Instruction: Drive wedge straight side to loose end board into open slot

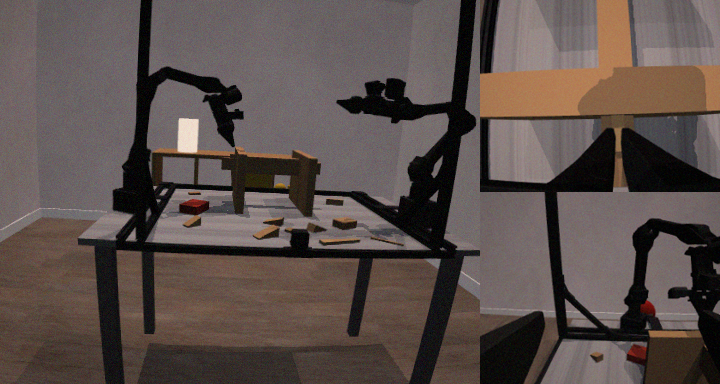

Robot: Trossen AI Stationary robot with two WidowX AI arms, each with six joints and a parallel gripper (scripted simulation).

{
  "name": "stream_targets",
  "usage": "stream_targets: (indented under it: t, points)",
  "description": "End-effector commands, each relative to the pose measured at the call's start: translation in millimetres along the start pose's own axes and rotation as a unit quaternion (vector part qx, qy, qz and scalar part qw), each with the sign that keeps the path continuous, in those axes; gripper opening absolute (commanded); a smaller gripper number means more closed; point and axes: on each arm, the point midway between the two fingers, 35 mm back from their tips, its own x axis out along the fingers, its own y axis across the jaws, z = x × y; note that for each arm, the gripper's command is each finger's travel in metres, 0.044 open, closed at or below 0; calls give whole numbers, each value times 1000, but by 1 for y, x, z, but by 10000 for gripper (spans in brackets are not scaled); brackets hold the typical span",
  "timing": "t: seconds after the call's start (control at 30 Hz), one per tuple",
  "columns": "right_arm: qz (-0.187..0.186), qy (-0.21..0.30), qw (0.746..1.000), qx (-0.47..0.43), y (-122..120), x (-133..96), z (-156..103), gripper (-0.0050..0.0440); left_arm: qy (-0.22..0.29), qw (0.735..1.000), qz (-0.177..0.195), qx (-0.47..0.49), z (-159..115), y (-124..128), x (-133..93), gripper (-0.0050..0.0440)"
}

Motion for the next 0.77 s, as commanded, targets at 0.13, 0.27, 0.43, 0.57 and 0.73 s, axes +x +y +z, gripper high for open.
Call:
stream_targets:
  t: [0.13, 0.27, 0.43, 0.57, 0.73]
  points:
    - [0, 0, 1000, 0, 0, 0, 0, 440, 143, 949, 65, 274, 6, -12, -3, 192]
    - [0, 0, 1000, 0, 0, 0, 0, 440, 174, 915, 69, 358, 8, -14, -6, 240]
    - [0, 0, 1000, 0, 0, 0, 0, 440, 266, 814, 90, 508, 17, -21, -19, 360]
    - [0, 0, 1000, 0, 0, 0, 0, 440, 324, 720, 92, 606, 25, -26, -31, 440]
    - [0, 0, 1000, 0, 0, 0, 0, 440, 372, 615, 80, 691, 34, -32, -41, 440]
